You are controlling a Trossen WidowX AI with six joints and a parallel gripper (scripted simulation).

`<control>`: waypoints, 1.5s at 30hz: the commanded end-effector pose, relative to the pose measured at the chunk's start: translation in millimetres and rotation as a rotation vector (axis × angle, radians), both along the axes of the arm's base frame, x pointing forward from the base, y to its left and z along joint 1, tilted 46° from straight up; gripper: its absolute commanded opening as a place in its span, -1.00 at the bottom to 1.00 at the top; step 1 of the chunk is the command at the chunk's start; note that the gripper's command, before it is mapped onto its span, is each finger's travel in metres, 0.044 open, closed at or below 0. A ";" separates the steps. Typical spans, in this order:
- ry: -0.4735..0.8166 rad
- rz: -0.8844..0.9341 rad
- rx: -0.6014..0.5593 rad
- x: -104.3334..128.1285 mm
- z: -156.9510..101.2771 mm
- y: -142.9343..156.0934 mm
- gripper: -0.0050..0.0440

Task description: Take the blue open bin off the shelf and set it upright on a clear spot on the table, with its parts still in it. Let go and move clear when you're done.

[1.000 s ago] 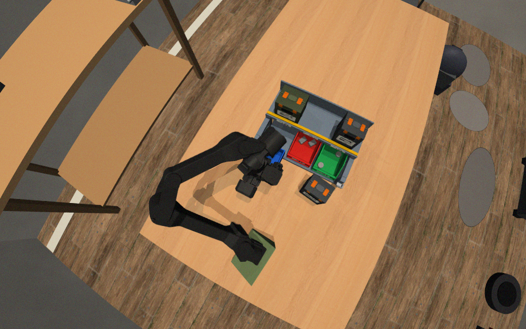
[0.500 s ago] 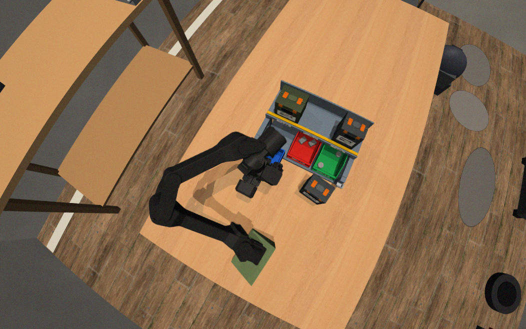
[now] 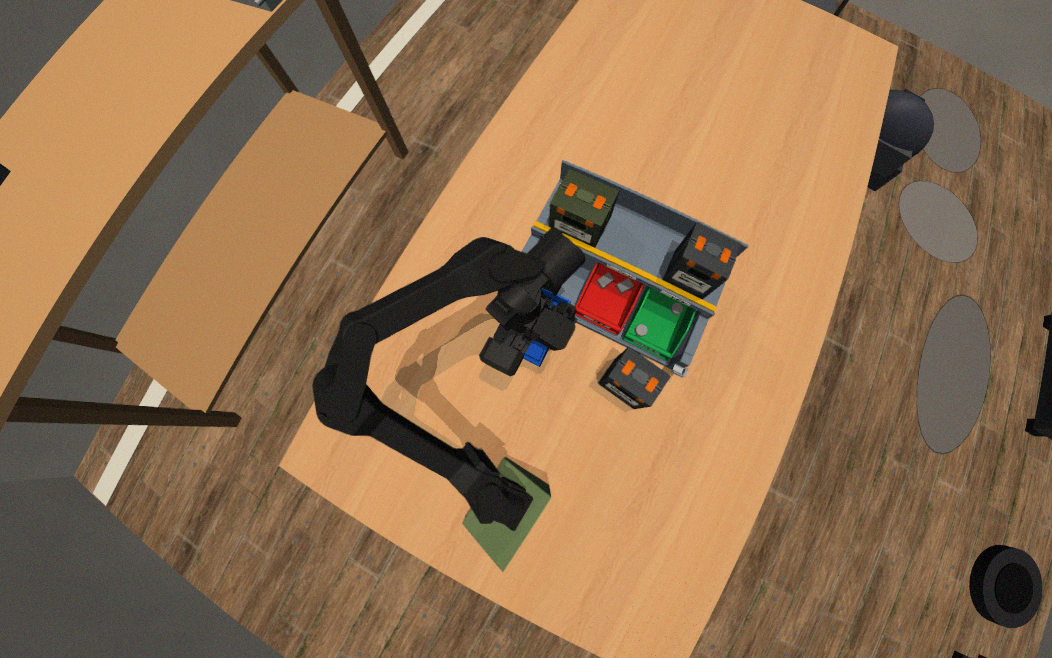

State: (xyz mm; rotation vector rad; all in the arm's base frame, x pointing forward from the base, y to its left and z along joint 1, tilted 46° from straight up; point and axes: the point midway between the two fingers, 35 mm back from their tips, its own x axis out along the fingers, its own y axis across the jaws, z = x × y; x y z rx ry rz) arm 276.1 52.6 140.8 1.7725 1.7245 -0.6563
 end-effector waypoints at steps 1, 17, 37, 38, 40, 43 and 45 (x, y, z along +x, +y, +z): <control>-0.015 0.003 0.000 3.9 3.7 -1.0 -0.18; -0.016 0.003 -0.001 38.7 15.4 -9.9 -0.18; -0.017 0.003 -0.001 87.3 32.1 -22.1 -0.18; -0.016 -0.003 -0.002 85.0 31.1 -20.7 -0.18; -0.018 0.000 -0.002 85.3 28.3 -17.8 -0.18; -0.019 0.002 -0.002 85.6 25.6 -15.0 -0.18; -0.019 0.002 -0.002 85.6 25.6 -15.0 -0.18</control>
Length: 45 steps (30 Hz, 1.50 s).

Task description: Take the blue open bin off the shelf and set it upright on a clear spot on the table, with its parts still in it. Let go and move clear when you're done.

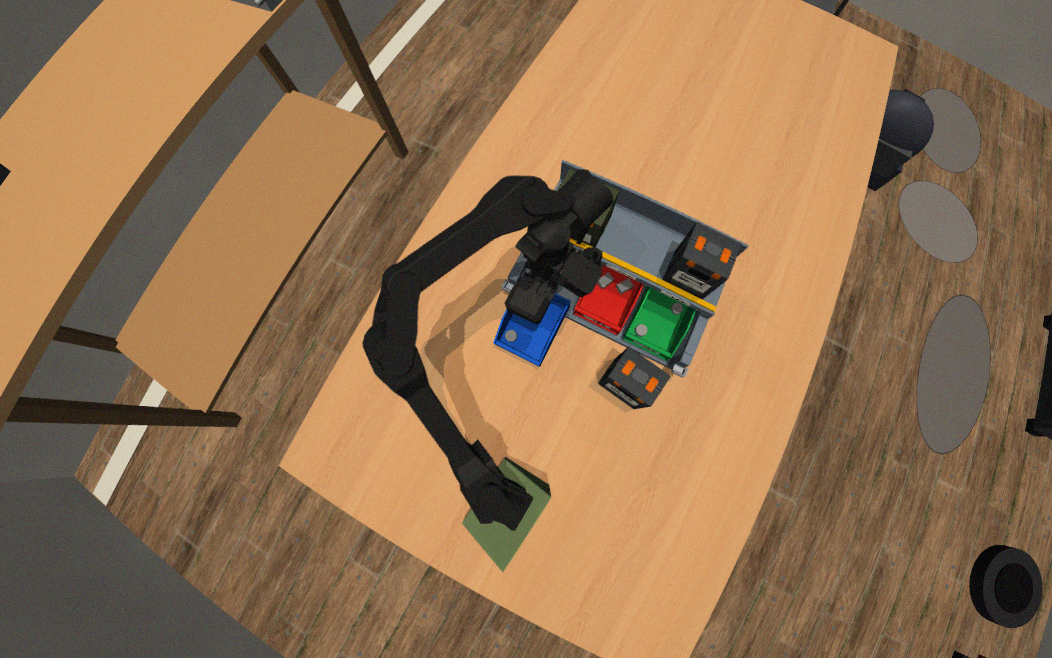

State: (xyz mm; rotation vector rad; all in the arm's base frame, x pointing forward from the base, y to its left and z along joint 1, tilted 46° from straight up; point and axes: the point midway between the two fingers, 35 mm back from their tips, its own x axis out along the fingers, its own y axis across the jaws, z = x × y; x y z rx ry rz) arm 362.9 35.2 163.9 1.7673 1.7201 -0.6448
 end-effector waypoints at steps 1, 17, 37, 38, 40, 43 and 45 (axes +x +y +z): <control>-0.008 -0.002 0.000 -1.2 2.5 2.4 -0.18; -0.009 -0.002 0.000 0.3 -3.7 8.5 -0.18; -0.009 -0.002 0.001 1.6 -9.9 14.7 -0.18; -0.009 -0.002 0.001 1.6 -9.9 14.7 -0.18; -0.009 -0.002 0.001 1.6 -9.9 14.7 -0.18; -0.009 -0.002 0.001 1.6 -9.9 14.7 -0.18; -0.012 0.000 -0.001 2.5 -12.0 16.5 -0.18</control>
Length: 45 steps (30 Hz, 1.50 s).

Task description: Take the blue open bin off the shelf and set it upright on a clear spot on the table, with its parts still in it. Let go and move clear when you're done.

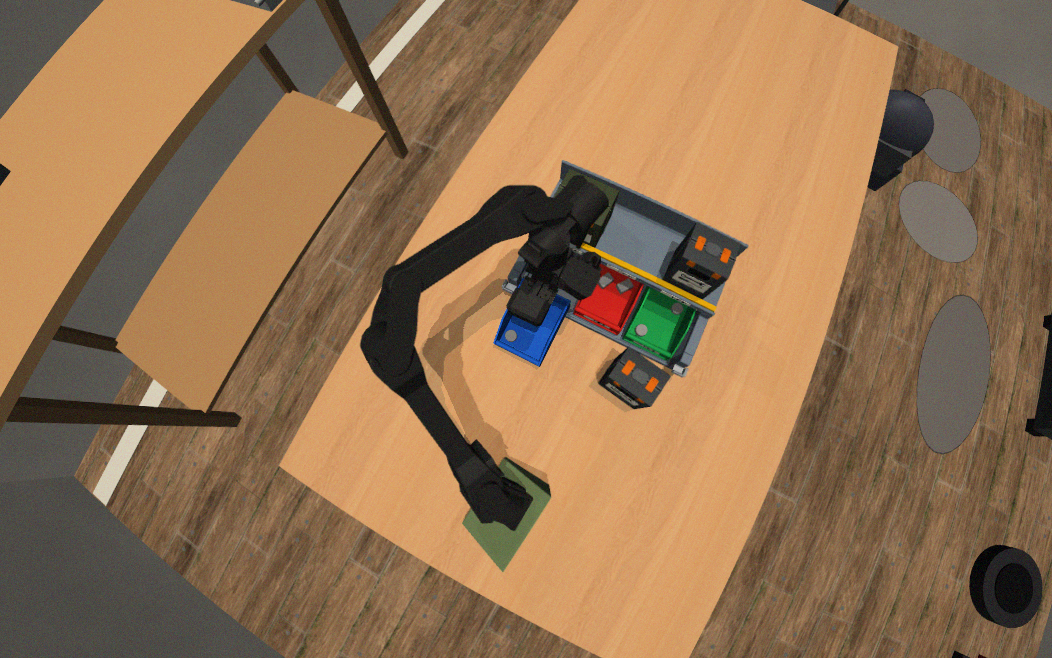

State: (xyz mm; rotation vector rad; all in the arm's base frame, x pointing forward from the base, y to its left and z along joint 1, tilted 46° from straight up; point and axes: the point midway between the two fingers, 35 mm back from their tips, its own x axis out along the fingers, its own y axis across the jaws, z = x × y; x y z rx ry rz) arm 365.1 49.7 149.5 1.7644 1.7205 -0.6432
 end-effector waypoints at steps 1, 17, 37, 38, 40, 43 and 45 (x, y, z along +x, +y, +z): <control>-0.010 -0.003 0.000 0.3 1.0 3.4 -0.18; -0.011 -0.003 0.000 1.3 -3.8 8.2 -0.18; -0.008 -0.005 0.002 1.9 -13.9 18.9 -0.18; -0.008 -0.005 0.002 1.9 -13.9 18.9 -0.18; -0.008 -0.005 0.002 1.9 -13.9 18.9 -0.18; -0.008 -0.005 0.002 1.9 -13.9 18.9 -0.18; -0.008 -0.005 0.002 1.9 -13.9 18.9 -0.18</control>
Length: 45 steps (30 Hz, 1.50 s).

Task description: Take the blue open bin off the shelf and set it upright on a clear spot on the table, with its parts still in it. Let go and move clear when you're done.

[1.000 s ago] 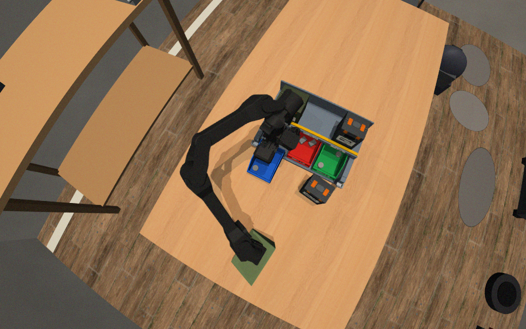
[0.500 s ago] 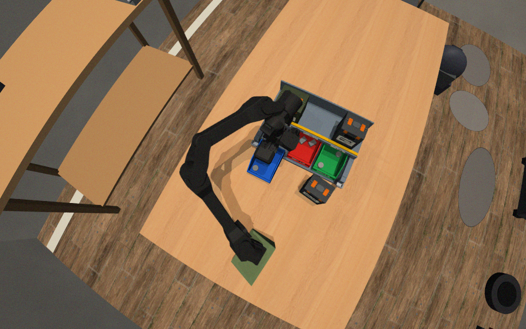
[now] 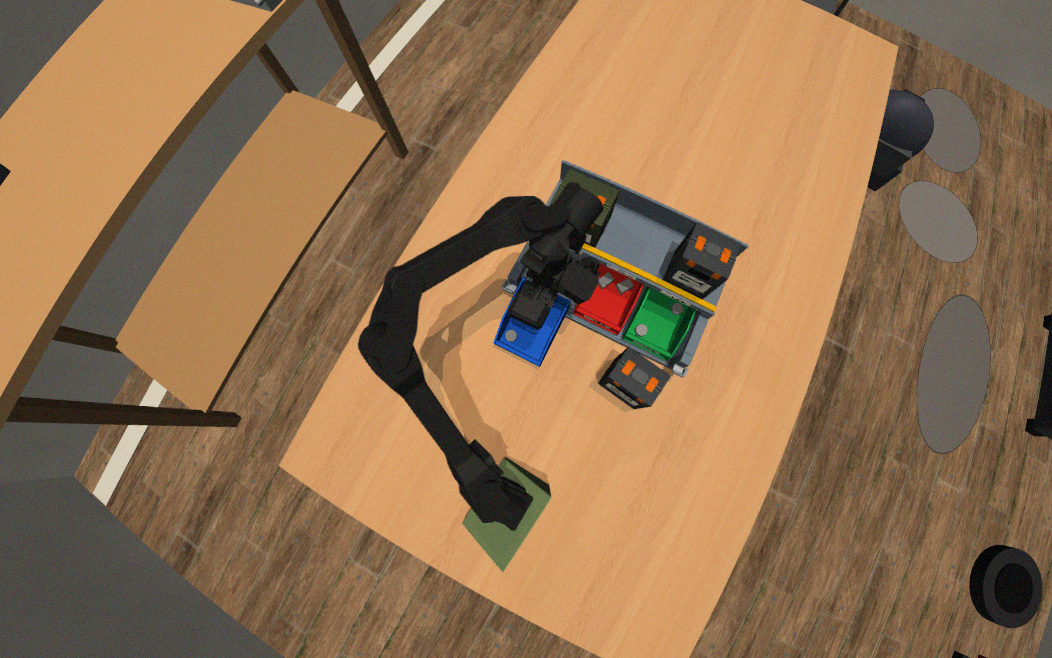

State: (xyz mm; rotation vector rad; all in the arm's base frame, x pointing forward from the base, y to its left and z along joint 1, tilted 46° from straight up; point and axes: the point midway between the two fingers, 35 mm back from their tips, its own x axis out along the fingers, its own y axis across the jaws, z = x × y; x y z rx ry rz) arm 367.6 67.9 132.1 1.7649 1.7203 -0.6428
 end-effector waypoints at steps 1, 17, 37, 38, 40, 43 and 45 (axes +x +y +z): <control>-0.007 -0.004 0.002 -0.6 3.5 0.7 -0.18; -0.008 -0.004 0.002 -0.6 -2.4 7.1 -0.18; -0.008 -0.004 0.002 -1.5 -8.0 13.6 -0.18; -0.008 -0.004 0.002 -1.5 -8.0 13.6 -0.18; -0.014 -0.001 -0.001 -0.3 -7.3 12.6 -0.80; -0.014 -0.001 -0.001 -0.3 -7.3 12.6 -0.80; -0.014 -0.001 -0.001 -0.3 -7.3 12.6 -0.80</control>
